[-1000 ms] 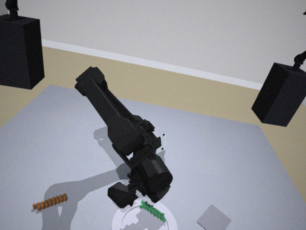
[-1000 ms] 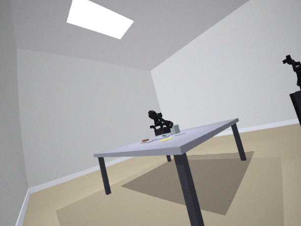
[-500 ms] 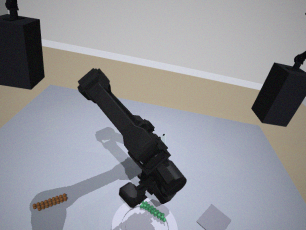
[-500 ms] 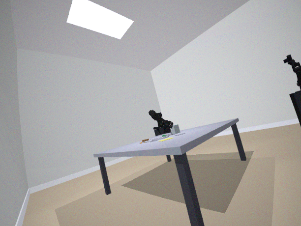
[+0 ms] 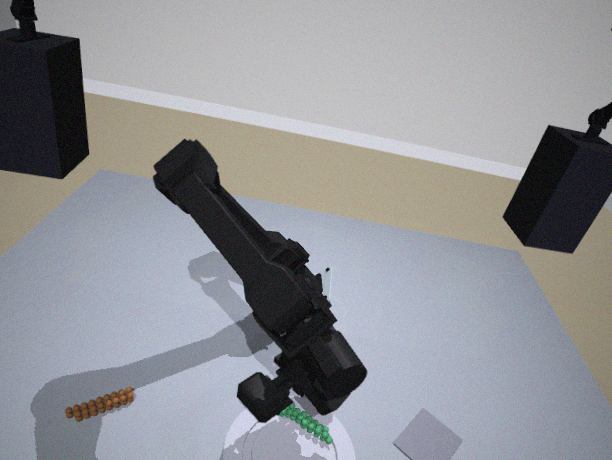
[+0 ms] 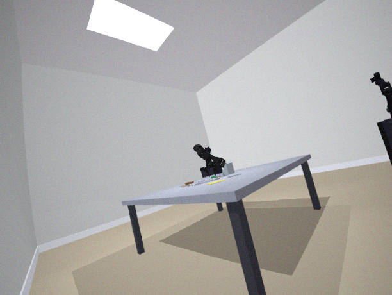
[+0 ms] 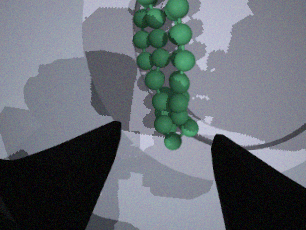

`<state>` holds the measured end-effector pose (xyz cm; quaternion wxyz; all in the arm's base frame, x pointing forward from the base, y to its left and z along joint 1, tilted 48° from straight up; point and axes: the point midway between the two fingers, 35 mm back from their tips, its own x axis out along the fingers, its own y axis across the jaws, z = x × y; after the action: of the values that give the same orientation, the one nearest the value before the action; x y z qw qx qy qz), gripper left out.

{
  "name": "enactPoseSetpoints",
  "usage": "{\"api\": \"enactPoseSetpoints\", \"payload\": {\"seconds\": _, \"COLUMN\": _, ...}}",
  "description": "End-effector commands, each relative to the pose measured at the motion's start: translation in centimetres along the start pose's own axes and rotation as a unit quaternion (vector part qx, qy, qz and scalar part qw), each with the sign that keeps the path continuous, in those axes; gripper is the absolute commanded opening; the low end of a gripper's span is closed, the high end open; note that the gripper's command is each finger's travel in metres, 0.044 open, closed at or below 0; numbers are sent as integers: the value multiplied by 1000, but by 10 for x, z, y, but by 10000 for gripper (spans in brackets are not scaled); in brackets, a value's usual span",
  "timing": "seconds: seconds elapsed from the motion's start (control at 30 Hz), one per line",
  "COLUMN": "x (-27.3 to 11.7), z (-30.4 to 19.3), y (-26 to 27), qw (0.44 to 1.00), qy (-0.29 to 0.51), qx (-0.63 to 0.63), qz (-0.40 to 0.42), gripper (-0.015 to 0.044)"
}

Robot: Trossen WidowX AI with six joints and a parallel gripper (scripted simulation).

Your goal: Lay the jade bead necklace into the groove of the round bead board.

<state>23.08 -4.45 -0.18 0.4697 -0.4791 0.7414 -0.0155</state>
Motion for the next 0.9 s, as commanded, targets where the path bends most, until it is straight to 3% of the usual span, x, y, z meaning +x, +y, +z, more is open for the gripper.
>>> {"api": "enactPoseSetpoints", "payload": {"seconds": 0.0, "x": 7, "z": -1, "y": 1, "qw": 1000, "qy": 3, "qx": -4, "qz": -1, "gripper": 250}}
{"api": "enactPoseSetpoints", "payload": {"seconds": 0.23, "x": 14, "z": -2, "y": 2, "qw": 1000, "qy": 4, "qx": -5, "qz": -2, "gripper": 250}}
{"api": "enactPoseSetpoints", "payload": {"seconds": 0.53, "x": 12, "z": -1, "y": 1, "qw": 1000, "qy": 3, "qx": -1, "qz": 0, "gripper": 14}}
{"api": "enactPoseSetpoints", "payload": {"seconds": 0.87, "x": 12, "z": -1, "y": 1, "qw": 1000, "qy": 3, "qx": -1, "qz": 0, "gripper": 0}}
